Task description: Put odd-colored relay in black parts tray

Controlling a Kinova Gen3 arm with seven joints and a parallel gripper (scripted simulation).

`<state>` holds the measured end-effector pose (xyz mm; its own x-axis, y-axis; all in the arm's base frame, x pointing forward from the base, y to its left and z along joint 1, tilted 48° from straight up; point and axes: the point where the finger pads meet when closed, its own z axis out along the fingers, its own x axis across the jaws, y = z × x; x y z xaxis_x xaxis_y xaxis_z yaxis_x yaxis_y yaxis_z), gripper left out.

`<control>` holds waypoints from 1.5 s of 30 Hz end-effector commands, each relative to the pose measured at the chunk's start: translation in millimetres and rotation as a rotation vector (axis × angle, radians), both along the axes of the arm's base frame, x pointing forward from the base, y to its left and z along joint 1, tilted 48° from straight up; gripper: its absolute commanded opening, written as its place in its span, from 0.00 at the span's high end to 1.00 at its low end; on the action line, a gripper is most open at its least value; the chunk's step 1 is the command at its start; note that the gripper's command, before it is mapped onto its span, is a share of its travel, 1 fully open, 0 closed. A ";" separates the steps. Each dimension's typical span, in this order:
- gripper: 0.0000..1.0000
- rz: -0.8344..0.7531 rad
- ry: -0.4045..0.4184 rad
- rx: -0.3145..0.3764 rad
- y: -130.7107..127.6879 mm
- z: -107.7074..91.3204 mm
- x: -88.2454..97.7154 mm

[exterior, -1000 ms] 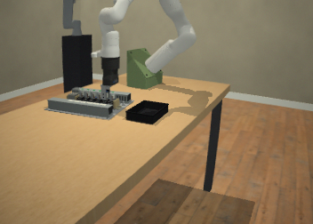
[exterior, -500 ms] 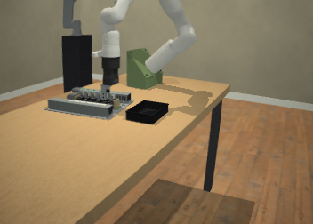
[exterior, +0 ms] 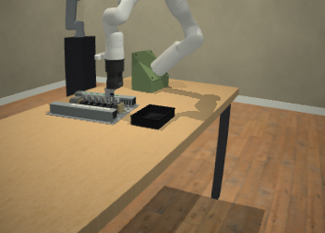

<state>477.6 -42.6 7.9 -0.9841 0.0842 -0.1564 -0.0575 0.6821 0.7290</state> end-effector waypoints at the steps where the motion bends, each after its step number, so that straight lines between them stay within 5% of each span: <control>1: 1.00 -0.001 0.000 -0.001 -1.1 0.4 0.3; 45: 1.00 0.021 0.020 -0.003 -1.4 0.7 1.2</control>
<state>478.6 -43.0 8.3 -0.9896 0.0575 -0.1318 -0.0575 0.6820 0.7291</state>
